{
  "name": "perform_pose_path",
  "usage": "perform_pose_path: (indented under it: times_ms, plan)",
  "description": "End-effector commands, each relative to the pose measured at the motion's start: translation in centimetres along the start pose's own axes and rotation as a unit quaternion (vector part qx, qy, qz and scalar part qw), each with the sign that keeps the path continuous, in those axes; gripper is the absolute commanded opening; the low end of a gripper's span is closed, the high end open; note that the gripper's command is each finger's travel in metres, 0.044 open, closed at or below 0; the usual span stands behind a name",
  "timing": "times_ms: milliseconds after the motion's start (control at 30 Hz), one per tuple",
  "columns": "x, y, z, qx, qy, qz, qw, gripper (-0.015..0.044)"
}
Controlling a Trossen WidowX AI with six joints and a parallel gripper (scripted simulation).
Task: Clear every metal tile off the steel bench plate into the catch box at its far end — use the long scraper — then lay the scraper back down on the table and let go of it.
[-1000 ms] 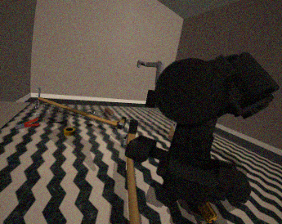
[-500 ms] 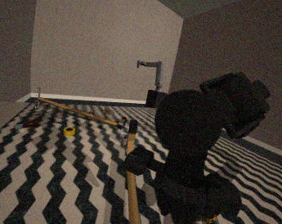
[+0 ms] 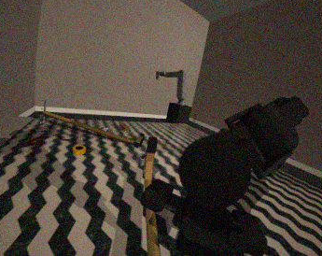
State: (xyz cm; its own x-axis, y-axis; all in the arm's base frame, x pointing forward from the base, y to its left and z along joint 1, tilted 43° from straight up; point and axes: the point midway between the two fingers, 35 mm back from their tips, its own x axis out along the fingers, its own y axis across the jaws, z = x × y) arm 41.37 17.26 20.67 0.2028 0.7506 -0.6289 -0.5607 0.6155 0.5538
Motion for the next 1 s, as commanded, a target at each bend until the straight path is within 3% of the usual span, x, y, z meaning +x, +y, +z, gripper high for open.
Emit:
perform_pose_path:
  times_ms: [0,967]
  plan:
    - [0.6,0.2,-0.4,0.002,-0.001,-0.002,1.0,0.0]
    - [2.8,-0.4,-0.4,0.002,-0.003,0.0,1.0,0.0]
